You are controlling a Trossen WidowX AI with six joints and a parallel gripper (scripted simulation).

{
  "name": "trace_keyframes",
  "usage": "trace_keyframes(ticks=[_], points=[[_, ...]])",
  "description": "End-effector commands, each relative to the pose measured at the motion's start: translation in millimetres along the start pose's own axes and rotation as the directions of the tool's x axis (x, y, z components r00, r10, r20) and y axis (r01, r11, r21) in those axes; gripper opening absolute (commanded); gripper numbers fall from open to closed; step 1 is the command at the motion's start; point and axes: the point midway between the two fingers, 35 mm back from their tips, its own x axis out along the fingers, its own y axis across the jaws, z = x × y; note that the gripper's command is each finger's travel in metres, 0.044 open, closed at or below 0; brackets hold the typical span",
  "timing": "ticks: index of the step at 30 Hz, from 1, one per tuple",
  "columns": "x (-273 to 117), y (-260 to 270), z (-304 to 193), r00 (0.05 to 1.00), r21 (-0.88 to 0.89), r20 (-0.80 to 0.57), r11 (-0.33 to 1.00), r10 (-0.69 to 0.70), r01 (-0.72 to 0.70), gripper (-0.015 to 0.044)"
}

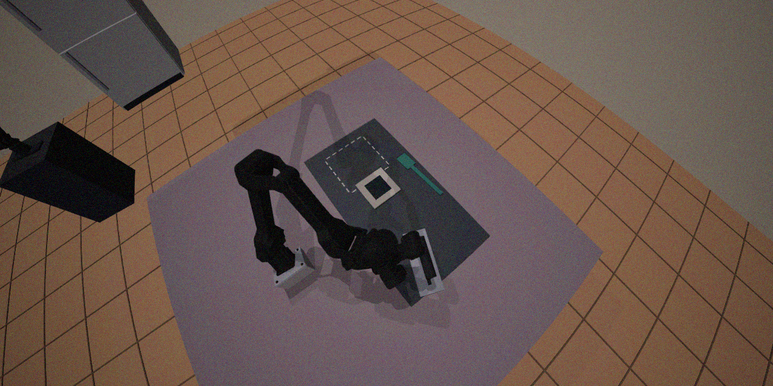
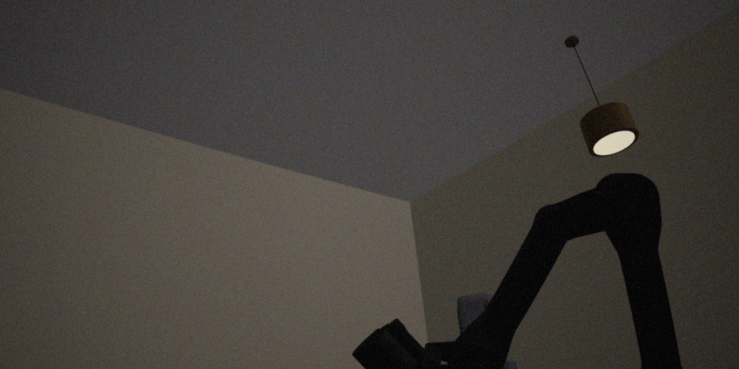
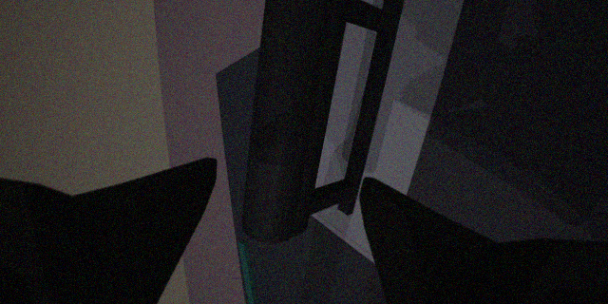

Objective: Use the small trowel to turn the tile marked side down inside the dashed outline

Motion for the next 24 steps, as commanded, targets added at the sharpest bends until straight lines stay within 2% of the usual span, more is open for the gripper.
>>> trace_keyframes(ticks=[1,24], points=[[2.9,0.5,-1.3,1.0,0.012,-0.005,1.0,0.004,-0.004,0.03],[39.4,3.6,-1.3,1.0,0.011,-0.006,1.0,0.003,-0.003,0.03]])
